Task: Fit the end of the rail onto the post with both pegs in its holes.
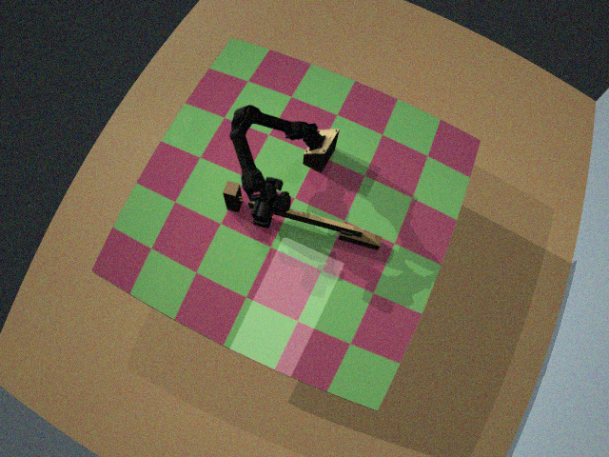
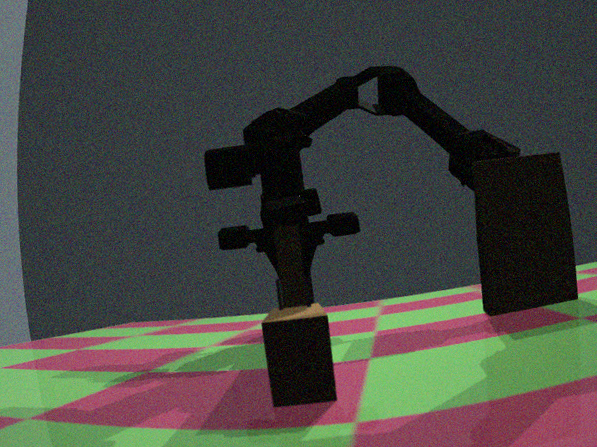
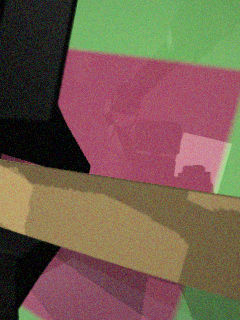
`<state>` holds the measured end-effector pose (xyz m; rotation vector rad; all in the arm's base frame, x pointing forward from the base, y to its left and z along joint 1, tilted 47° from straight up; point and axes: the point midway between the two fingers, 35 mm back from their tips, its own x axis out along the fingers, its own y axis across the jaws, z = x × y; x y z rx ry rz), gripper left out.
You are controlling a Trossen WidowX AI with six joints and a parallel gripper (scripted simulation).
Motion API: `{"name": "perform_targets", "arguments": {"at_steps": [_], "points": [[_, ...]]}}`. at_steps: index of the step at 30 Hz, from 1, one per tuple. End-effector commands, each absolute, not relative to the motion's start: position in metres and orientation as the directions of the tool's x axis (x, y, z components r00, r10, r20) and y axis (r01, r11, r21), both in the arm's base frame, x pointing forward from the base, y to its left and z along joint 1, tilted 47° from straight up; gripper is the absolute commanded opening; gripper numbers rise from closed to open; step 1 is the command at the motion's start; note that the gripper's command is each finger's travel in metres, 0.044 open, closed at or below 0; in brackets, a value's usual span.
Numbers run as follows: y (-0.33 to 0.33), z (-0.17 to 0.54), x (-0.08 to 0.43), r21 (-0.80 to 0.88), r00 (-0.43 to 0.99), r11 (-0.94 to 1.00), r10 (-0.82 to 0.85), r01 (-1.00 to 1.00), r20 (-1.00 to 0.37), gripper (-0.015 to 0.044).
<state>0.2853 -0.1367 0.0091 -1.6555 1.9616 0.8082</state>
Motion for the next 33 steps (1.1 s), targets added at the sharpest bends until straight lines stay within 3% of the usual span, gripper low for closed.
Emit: {"name": "perform_targets", "arguments": {"at_steps": [1,33], "points": [[-0.1328,0.0101,0.2873,0.144,-0.177,0.107,-0.713,-0.984,-0.679,0.0000],[-0.1242,0.0182,0.2894,0.144,-0.176,0.106,-0.712,-0.984,-0.679,0.0000]]}}
